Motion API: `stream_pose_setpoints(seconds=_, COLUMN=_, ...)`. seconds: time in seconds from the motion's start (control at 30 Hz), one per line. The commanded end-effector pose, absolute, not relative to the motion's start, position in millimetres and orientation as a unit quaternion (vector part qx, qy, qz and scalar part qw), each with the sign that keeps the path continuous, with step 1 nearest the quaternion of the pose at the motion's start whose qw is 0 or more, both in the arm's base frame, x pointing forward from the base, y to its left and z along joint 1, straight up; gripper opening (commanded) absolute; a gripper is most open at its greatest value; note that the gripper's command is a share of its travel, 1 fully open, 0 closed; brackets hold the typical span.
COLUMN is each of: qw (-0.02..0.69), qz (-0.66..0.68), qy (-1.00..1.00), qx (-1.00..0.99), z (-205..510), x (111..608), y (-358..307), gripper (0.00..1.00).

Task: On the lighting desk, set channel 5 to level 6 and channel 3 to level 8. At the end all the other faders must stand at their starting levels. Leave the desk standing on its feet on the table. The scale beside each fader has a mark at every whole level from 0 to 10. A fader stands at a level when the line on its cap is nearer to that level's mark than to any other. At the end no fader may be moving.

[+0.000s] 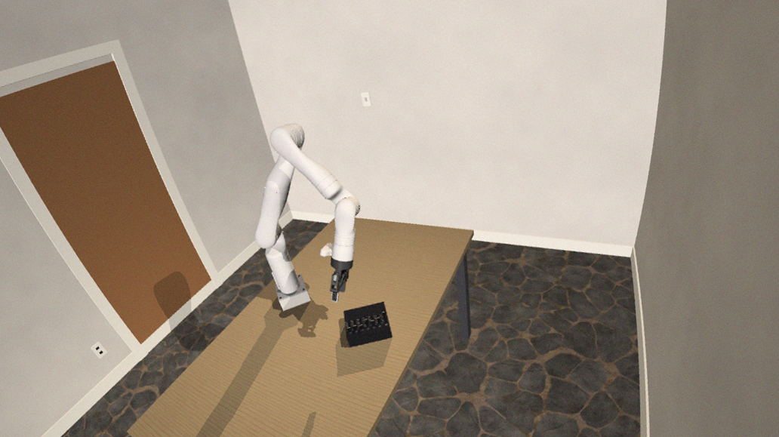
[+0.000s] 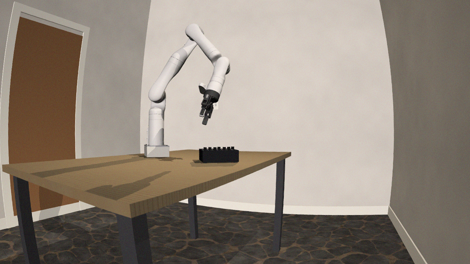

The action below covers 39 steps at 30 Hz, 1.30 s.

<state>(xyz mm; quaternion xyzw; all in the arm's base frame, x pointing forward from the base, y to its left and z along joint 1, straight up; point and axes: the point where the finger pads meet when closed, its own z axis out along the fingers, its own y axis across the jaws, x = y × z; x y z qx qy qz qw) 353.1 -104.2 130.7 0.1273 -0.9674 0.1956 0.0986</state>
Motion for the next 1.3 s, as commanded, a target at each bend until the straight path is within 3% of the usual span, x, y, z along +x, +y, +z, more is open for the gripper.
stream_pose_setpoints(seconds=0.0, qw=0.098, qz=0.195, qy=-0.968, qx=0.125, z=131.4, x=353.3, y=-105.6, gripper=1.00)
stream_pose_setpoints(seconds=1.27, qw=0.078, qz=0.130, qy=-0.985, qx=0.082, z=125.4, x=363.0, y=-91.7, gripper=1.00)
